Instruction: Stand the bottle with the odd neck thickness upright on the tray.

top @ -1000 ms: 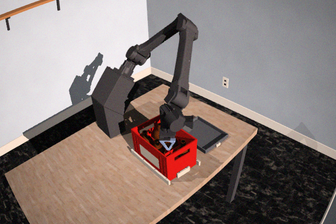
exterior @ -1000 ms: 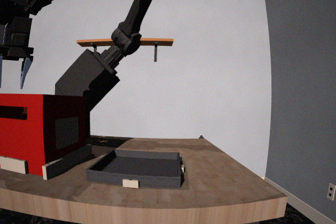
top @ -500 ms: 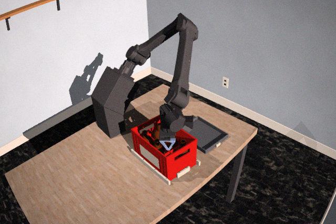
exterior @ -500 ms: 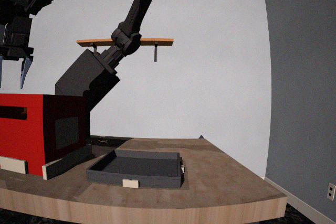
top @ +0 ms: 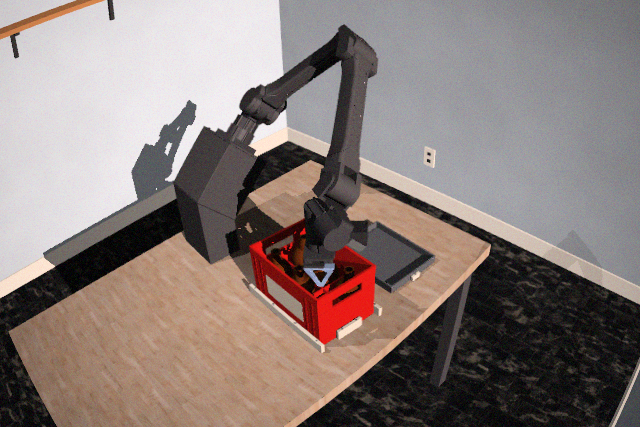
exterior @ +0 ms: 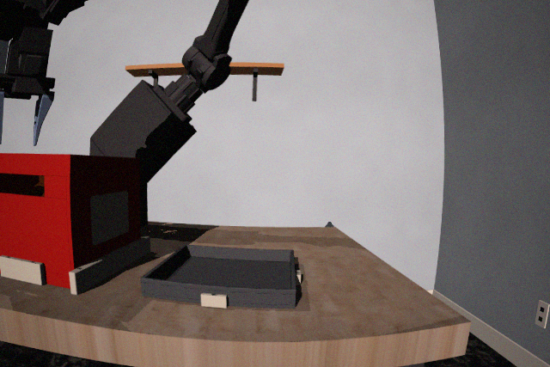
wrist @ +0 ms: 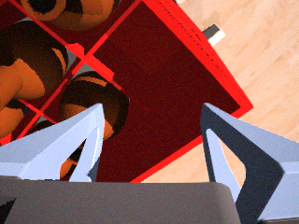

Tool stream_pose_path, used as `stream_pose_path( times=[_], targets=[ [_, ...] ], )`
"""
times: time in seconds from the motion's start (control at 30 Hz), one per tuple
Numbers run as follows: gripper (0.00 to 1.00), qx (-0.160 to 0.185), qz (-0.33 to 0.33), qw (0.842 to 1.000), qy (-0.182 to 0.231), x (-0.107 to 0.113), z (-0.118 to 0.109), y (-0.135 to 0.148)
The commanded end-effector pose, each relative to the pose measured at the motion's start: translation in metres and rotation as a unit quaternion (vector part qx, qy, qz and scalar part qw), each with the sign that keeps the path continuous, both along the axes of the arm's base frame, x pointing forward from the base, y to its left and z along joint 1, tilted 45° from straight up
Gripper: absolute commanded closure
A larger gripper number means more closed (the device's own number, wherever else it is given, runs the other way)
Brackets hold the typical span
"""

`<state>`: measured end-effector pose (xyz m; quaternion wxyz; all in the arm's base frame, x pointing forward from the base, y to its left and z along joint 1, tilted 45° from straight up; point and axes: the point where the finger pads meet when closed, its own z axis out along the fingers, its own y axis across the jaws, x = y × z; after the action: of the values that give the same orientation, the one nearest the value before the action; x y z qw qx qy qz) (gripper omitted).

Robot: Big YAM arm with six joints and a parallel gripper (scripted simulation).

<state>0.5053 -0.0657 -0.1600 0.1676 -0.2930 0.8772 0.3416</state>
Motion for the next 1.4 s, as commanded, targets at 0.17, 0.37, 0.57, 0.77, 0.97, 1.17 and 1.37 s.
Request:
stream_pose_path(
  times=[0.17, 0.37, 0.57, 0.77, 0.97, 1.17, 1.37],
  targets=[
    [0.39, 0.004, 0.006, 1.0, 0.006, -0.003, -0.014, 0.011],
    [0.39, 0.004, 0.006, 1.0, 0.006, -0.003, -0.014, 0.011],
    [0.39, 0.004, 0.006, 1.0, 0.006, -0.003, -0.014, 0.011],
    [0.39, 0.004, 0.006, 1.0, 0.006, -0.003, -0.014, 0.011],
    [0.39, 0.004, 0.006, 1.0, 0.006, -0.003, -0.014, 0.011],
    [0.39, 0.004, 0.005, 1.0, 0.007, -0.007, -0.015, 0.008],
    [0.39, 0.003, -0.004, 1.0, 0.003, -0.01, -0.016, -0.006]
  ],
)
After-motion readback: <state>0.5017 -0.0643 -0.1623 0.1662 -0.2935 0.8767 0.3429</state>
